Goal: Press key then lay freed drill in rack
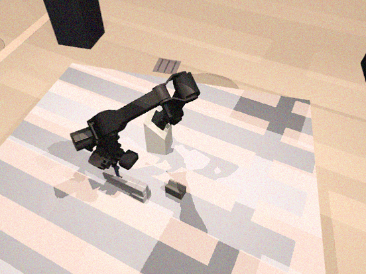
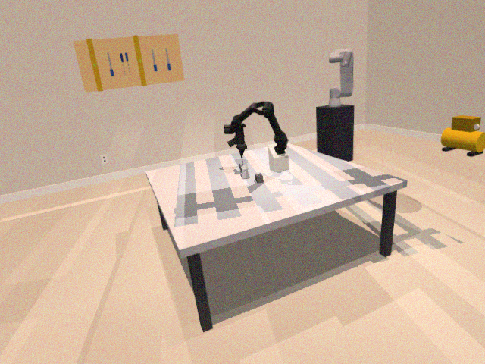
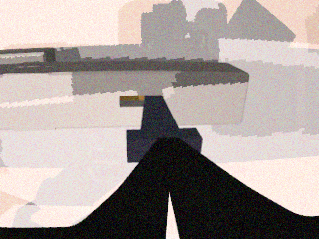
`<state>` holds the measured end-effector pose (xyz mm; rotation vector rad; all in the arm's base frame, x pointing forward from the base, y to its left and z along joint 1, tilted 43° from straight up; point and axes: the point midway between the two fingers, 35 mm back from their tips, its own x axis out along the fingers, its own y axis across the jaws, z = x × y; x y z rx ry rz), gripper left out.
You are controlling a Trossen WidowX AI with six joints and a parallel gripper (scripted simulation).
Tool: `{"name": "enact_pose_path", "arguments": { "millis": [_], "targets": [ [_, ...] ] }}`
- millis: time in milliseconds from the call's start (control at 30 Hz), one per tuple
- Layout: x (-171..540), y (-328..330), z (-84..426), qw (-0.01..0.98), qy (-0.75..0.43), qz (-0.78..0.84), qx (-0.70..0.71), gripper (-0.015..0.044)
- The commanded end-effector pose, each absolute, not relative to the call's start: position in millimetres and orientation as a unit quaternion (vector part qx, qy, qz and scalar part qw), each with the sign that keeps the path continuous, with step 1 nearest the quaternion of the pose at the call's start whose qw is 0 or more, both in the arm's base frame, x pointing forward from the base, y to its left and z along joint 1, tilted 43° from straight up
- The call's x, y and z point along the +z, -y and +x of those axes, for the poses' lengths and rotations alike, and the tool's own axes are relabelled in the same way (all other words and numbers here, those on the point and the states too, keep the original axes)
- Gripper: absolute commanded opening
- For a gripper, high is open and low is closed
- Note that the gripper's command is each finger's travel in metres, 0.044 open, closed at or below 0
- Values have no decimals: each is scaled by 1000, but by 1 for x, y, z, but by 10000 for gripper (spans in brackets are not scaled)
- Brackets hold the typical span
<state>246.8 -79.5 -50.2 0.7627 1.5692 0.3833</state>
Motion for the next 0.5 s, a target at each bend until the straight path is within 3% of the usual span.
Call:
{"name": "enact_pose_path", "arguments": {
  "millis": [0,467],
  "targets": [
    [-50,76,243,623,-686,336,170,0],
    [-54,75,246,623,-686,336,170,0]
  ]
}}
